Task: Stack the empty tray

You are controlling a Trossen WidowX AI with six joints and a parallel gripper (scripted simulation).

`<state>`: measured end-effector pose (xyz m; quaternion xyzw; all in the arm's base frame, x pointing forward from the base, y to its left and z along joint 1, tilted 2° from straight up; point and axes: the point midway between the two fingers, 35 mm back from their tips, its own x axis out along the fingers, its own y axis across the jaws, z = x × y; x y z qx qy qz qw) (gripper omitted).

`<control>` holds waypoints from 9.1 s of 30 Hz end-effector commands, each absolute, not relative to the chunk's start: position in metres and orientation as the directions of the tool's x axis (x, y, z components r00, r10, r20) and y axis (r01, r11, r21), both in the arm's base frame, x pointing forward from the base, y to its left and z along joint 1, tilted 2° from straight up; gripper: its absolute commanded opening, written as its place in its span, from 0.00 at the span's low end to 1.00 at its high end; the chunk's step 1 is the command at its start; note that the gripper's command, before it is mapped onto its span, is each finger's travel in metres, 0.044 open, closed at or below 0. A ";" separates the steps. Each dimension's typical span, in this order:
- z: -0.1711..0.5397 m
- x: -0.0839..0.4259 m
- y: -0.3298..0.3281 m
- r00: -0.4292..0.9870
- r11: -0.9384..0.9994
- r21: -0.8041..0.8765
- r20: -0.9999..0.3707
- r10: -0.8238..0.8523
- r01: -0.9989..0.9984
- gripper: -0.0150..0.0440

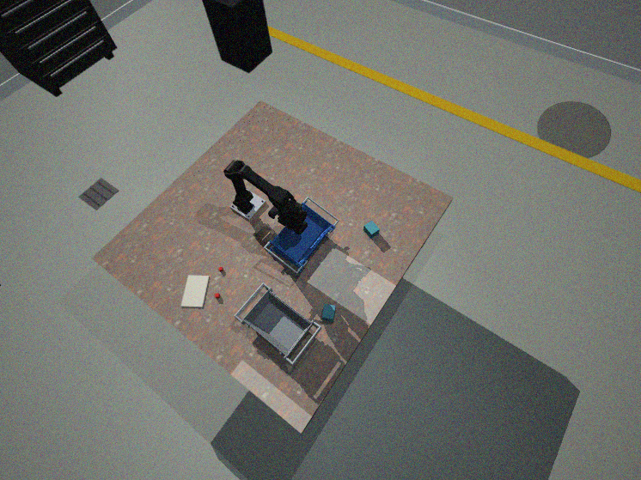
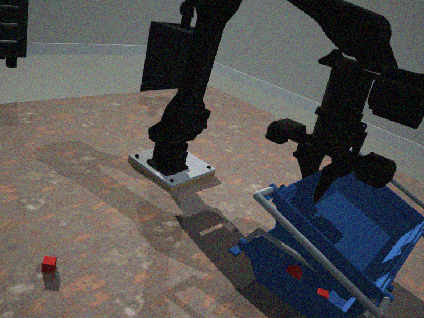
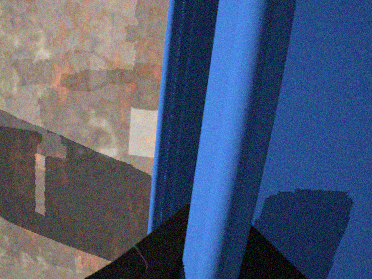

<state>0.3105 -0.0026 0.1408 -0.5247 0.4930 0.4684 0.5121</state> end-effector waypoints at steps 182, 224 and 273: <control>0.108 0.296 0.001 0.039 0.008 -0.039 -0.999 -0.035 -0.999 0.25; 0.108 0.296 0.001 0.039 0.008 -0.039 -0.999 -0.035 -0.999 0.25; 0.146 0.301 0.003 0.046 0.009 -0.047 -0.998 -0.037 -0.999 1.00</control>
